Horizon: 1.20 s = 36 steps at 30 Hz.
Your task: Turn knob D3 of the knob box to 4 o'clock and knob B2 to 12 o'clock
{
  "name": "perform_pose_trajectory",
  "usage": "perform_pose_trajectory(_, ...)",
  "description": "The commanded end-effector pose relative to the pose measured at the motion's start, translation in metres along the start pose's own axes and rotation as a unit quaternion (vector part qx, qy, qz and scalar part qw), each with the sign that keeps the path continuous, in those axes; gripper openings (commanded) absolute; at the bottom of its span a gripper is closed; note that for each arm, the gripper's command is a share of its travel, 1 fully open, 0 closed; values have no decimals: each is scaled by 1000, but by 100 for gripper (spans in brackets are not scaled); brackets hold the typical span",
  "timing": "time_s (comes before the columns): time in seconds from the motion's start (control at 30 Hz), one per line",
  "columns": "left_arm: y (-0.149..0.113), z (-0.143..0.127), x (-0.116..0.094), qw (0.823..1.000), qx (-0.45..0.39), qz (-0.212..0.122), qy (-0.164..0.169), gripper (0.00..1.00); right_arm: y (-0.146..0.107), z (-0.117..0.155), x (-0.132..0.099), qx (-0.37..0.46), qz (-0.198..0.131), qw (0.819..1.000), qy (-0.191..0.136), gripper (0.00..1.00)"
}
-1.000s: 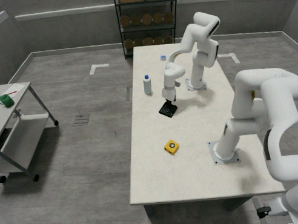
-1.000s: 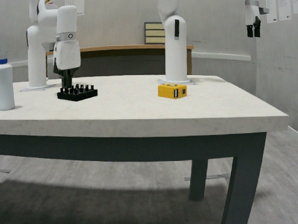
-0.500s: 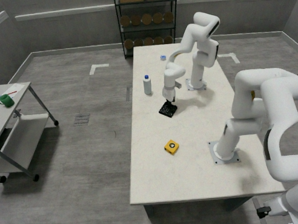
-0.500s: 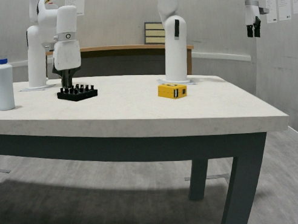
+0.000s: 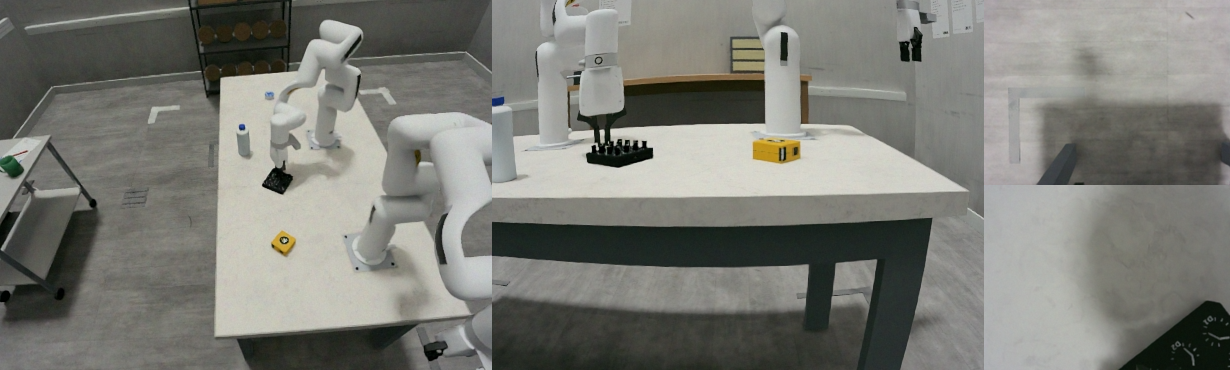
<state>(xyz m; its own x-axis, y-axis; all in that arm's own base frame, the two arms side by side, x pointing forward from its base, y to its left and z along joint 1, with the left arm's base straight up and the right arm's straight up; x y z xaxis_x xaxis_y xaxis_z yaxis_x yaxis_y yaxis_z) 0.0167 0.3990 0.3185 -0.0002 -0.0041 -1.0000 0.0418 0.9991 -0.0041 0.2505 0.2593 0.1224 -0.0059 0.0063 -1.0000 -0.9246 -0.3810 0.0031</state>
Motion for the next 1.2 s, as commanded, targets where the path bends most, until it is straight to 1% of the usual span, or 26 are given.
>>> perform_pose_trajectory(0.0,1,0,-2,1000,0,2,0,100,-1,1,-1,40,-3,999,3,10)
perform_pose_trajectory(0.2,1,0,-2,1000,0,2,0,100,-1,1,-1,121,-3,993,3,10)
perform_pose_trajectory(0.43,1,0,-2,1000,0,2,0,100,-1,1,-1,210,-4,978,3,10)
perform_pose_trajectory(0.5,1,0,-2,1000,0,2,0,100,-1,1,-1,210,-4,978,3,10)
perform_pose_trajectory(0.9,1,0,-2,1000,0,2,0,100,-1,1,-1,338,-4,941,2,10)
perform_pose_trajectory(1.0,1,0,-2,1000,0,2,0,100,-1,1,-1,363,-4,932,2,10)
perform_pose_trajectory(1.07,1,0,-2,1000,0,2,0,100,-1,1,-1,363,-4,932,2,10)
perform_pose_trajectory(1.17,1,0,-2,1000,0,2,0,100,-1,1,-1,385,-4,923,2,10)
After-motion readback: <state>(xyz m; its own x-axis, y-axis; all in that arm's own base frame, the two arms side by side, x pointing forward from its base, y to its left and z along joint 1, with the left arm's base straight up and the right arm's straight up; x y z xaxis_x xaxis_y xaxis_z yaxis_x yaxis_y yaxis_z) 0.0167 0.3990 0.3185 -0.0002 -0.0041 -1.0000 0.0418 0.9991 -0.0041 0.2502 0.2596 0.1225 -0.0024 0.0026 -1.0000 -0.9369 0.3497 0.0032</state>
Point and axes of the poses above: on each arm, the point where the finger pads meet when closed, its own x axis out along the fingers, its own z axis across the jaws, y = z × x, the point moved 7 cm from there along -x, back along the fingers
